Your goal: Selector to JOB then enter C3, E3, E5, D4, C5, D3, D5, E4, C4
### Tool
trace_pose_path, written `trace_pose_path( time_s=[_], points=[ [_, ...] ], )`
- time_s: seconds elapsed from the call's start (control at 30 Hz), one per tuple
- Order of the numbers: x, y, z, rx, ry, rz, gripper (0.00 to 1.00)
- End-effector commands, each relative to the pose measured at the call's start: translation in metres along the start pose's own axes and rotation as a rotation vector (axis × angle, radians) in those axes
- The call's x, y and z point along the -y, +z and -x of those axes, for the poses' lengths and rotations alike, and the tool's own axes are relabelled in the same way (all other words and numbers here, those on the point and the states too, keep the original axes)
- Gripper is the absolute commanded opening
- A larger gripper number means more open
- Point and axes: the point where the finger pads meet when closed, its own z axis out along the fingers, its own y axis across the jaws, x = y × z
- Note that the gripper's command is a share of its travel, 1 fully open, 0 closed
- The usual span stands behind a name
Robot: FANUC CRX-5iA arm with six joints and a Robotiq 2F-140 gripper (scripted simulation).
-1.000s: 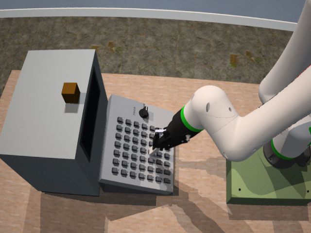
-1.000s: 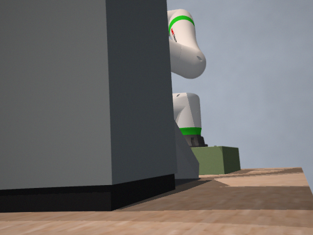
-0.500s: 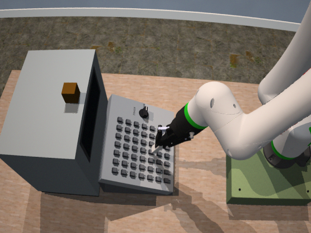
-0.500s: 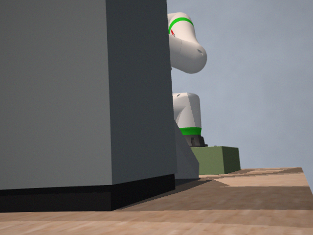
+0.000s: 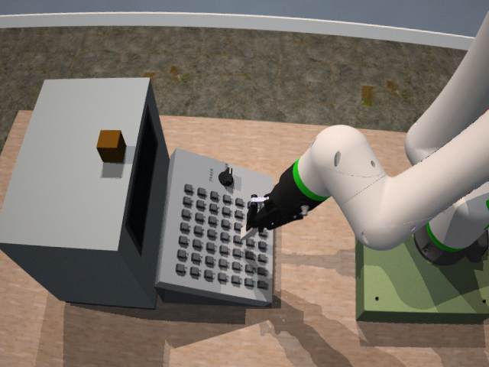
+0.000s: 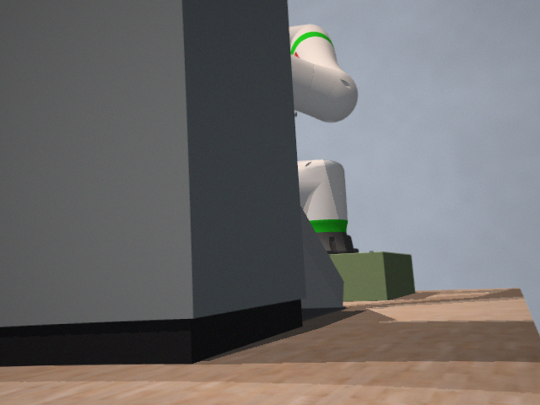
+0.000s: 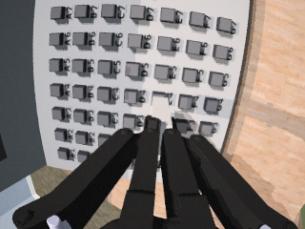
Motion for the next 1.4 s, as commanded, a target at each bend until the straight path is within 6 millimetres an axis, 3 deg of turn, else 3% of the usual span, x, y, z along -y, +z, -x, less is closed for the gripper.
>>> trace_pose_path(
  time_s=[0.0,0.37,1.37],
  points=[
    [0.000,0.000,-0.001,0.000,0.000,-0.001,0.00],
    [0.000,0.000,-0.067,0.000,0.000,-0.001,0.00],
    [0.000,0.022,-0.068,0.000,0.000,-0.001,0.00]
  ],
)
